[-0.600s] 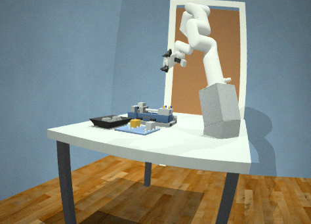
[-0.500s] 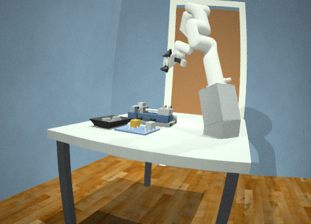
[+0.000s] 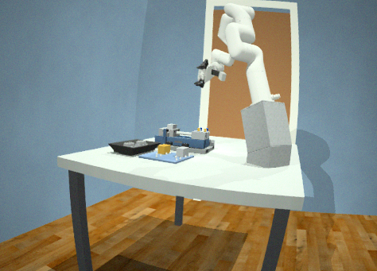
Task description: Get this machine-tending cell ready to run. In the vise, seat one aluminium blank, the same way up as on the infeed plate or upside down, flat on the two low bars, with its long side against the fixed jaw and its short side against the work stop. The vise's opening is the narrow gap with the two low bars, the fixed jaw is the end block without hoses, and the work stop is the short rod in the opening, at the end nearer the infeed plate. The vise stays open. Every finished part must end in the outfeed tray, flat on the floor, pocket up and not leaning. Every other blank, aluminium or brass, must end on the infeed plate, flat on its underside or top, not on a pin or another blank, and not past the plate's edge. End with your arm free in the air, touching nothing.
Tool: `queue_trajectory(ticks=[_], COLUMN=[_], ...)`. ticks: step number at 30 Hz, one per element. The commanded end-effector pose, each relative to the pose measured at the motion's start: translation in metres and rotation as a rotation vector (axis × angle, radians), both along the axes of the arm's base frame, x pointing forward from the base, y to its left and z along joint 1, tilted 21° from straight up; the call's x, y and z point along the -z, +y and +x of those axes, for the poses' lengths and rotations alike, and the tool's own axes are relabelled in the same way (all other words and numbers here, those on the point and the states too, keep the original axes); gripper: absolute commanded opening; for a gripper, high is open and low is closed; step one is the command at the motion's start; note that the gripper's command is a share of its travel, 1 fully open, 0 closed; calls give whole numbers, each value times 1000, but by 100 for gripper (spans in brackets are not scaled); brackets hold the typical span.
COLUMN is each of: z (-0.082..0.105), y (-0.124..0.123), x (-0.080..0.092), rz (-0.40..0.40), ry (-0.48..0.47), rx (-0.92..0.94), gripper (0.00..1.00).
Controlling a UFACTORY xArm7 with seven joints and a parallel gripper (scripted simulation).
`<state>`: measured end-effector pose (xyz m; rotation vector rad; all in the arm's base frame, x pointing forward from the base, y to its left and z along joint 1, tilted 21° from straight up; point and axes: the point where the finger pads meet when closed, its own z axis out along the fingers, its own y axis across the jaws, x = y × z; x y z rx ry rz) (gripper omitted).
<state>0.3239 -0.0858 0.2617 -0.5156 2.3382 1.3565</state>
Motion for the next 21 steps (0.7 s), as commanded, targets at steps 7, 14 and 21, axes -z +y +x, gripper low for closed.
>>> queue_trajectory(ticks=[7, 14, 21], z=[7, 19, 23], y=[10, 29, 36], x=[4, 13, 17], rz=[-41, -124, -154], ry=[36, 104, 125], rx=[-4, -6, -5], gripper=[100, 100, 100])
